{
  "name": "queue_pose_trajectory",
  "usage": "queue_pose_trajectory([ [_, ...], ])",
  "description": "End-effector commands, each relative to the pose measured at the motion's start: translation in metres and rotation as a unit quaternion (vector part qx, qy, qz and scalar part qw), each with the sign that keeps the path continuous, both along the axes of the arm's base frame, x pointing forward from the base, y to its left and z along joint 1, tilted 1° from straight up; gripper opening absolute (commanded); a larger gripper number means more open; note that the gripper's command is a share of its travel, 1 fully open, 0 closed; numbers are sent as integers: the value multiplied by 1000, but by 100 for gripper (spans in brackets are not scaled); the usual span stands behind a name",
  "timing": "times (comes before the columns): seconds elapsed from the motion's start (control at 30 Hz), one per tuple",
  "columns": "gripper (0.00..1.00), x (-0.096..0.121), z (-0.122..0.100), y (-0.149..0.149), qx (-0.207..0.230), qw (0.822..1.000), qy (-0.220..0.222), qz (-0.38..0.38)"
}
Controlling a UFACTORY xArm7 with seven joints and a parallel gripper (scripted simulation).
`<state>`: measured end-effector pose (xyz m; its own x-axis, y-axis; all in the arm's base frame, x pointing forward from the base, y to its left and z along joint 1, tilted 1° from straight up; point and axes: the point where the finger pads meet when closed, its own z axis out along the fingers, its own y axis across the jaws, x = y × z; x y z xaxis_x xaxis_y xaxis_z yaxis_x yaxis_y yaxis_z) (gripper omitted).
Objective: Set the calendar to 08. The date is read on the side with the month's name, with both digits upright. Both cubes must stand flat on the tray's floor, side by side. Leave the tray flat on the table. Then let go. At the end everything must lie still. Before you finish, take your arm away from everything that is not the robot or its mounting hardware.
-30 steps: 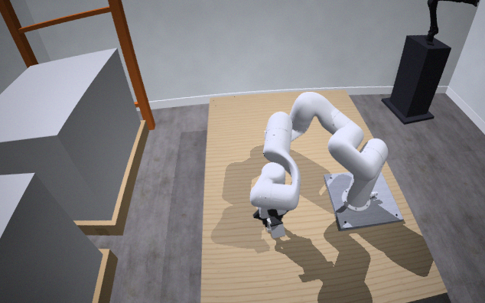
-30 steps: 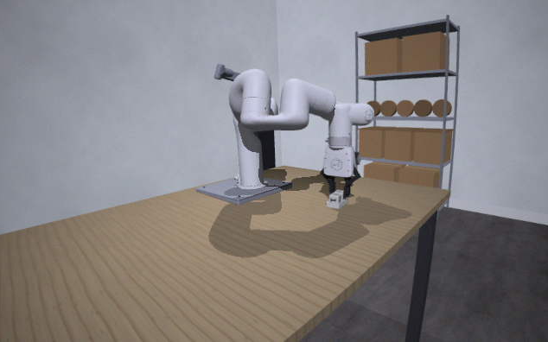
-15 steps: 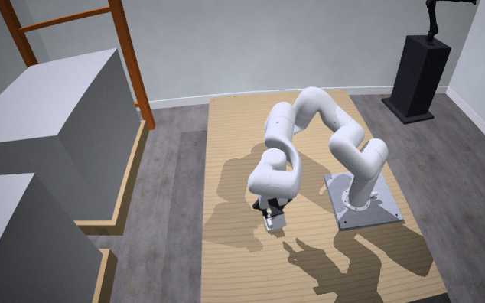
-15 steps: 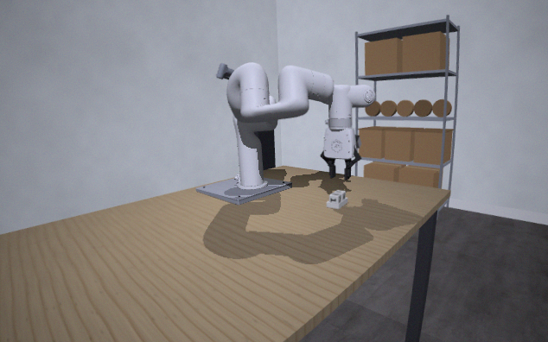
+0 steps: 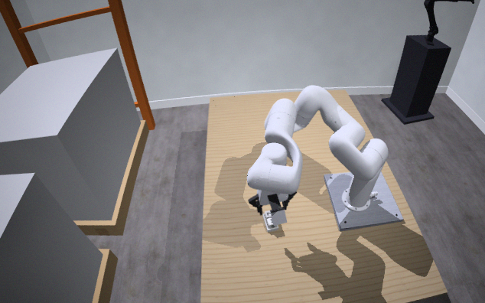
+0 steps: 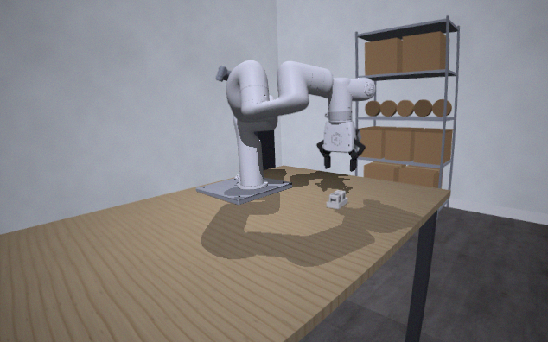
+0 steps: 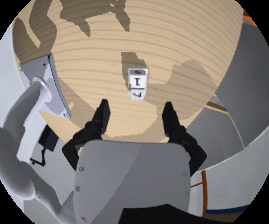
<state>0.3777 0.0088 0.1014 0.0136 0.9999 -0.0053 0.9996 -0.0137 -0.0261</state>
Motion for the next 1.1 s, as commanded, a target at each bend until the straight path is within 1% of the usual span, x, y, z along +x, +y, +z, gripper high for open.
queue_pose_trajectory([
  [0.0, 100, 1, 1, 0, 0, 1000, -2, 0],
  [0.5, 100, 1, 2, 0, 0, 1000, -2, 0],
  [0.77, 100, 1, 9, 0, 0, 1000, -2, 0],
  [1.07, 100, 2, 43, 0, 0, 1000, -2, 0],
])
